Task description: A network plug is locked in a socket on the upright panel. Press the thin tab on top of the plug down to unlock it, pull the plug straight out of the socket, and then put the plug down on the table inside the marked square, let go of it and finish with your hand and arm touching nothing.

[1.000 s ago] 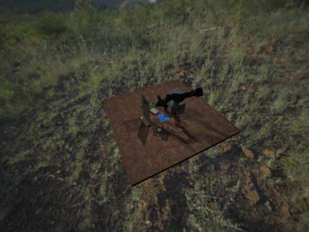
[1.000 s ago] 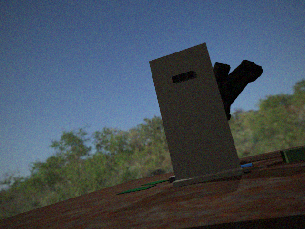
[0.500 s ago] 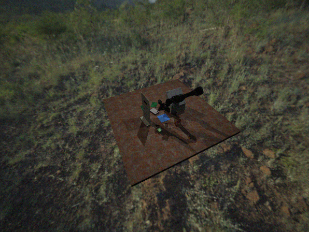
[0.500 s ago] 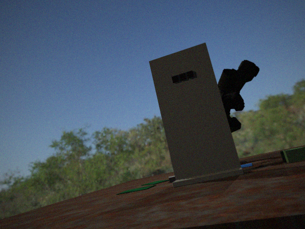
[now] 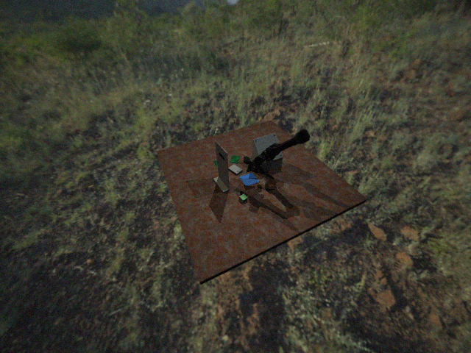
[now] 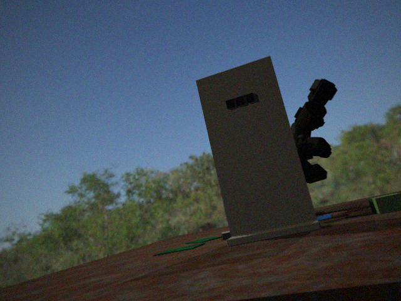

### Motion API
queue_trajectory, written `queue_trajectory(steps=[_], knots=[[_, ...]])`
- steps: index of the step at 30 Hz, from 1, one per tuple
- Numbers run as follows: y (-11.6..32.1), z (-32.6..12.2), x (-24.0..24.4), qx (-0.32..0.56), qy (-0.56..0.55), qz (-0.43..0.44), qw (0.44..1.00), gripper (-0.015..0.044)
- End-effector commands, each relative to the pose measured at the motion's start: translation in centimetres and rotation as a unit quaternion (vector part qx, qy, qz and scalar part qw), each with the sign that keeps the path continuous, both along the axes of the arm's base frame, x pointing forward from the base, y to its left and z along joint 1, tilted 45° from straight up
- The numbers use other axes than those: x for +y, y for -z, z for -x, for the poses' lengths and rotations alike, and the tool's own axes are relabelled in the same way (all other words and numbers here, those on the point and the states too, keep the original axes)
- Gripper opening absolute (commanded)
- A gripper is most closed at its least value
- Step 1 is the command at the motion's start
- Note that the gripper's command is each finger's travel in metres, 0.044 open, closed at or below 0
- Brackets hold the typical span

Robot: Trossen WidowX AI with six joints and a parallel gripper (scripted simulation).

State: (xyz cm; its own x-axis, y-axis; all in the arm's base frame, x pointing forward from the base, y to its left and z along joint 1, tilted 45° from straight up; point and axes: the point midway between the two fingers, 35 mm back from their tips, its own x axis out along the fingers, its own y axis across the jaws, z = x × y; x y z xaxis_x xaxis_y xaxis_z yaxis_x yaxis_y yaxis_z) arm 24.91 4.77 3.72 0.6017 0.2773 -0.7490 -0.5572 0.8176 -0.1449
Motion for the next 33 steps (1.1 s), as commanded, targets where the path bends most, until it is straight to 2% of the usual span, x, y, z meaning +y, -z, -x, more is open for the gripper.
queue_trajectory(steps=[1, 33], knots=[[0.1, 0.8, 0.9, 0.019, -0.009, 0.000, 1.000, 0.0000], [2.2, 0.6, 3.0, 0.031, -0.014, 0.001, 0.999, 0.0000]])
